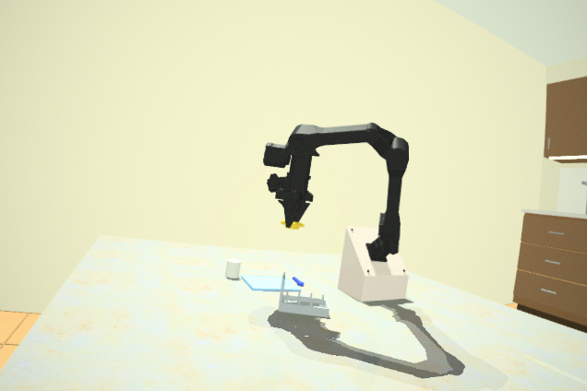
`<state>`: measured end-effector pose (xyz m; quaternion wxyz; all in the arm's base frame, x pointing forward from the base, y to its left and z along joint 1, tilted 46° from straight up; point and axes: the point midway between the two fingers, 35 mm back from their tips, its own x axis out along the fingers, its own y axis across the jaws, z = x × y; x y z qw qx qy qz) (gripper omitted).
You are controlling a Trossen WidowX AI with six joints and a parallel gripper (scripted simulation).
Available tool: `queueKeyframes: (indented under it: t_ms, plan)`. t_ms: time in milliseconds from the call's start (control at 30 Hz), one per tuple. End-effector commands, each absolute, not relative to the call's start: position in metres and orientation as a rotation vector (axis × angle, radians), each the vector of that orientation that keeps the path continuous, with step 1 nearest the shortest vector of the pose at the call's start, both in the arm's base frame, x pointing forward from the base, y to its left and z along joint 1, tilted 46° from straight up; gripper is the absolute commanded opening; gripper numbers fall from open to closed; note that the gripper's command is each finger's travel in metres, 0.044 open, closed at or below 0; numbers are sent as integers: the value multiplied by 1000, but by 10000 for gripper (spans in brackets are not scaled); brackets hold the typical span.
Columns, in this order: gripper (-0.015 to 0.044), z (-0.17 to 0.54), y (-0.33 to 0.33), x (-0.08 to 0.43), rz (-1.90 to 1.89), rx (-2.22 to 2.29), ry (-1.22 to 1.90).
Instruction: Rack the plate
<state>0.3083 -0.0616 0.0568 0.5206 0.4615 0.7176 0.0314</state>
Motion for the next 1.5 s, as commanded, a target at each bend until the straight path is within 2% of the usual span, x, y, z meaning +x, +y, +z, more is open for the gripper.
queueKeyframes:
  t_ms: [0,1100,1467]
  plan:
    - [0,75,-45,300,-55,1221,1746]
    - [0,157,55,212,-1143,1972,1745]
    - [0,153,58,208,-1173,1942,1736]
